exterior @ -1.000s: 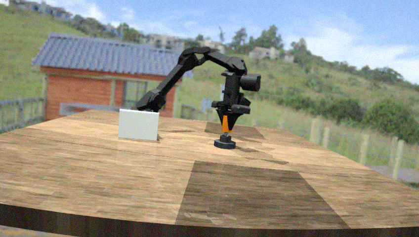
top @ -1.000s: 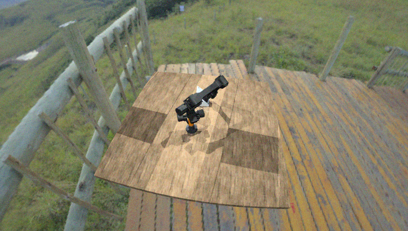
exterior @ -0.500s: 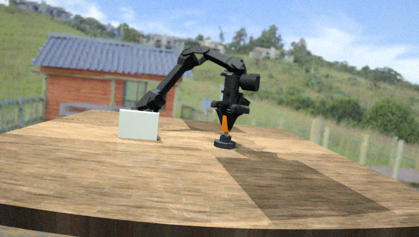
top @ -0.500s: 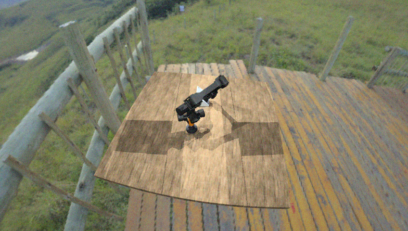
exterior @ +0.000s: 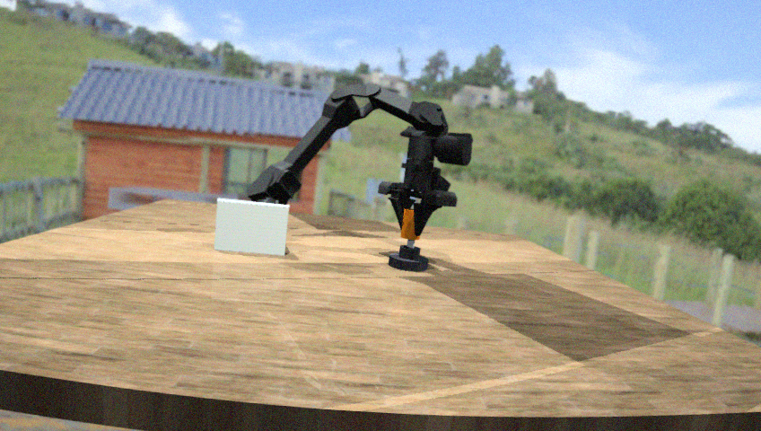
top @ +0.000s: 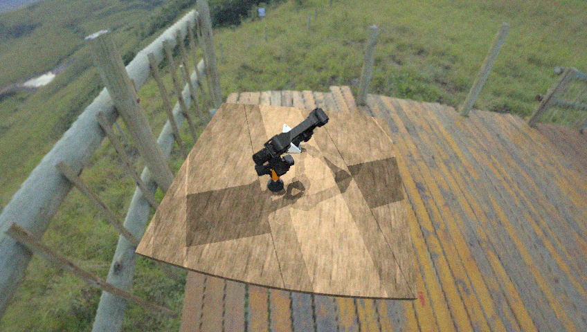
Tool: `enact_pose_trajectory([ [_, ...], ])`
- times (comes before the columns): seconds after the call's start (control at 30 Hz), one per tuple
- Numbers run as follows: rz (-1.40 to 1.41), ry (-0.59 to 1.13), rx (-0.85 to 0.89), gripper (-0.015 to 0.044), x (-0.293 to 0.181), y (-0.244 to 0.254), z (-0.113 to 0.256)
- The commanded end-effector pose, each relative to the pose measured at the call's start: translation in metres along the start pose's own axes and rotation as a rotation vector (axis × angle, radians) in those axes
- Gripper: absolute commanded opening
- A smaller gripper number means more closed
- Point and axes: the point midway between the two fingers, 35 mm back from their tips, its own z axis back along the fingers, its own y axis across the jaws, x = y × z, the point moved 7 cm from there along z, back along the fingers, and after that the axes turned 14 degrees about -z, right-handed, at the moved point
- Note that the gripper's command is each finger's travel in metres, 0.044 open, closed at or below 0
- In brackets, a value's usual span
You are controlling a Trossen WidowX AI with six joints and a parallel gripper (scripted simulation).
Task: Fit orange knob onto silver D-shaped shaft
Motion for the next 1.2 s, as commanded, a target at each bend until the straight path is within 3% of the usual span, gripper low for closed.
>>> enact_pose_trajectory([
  [0.0,0.026,-0.004,-0.006,0.0000,0.0017,-0.0028,0.0017],
  [1.17,0.026,-0.004,-0.006,0.0000,0.0007,-0.0015,0.0019],
])
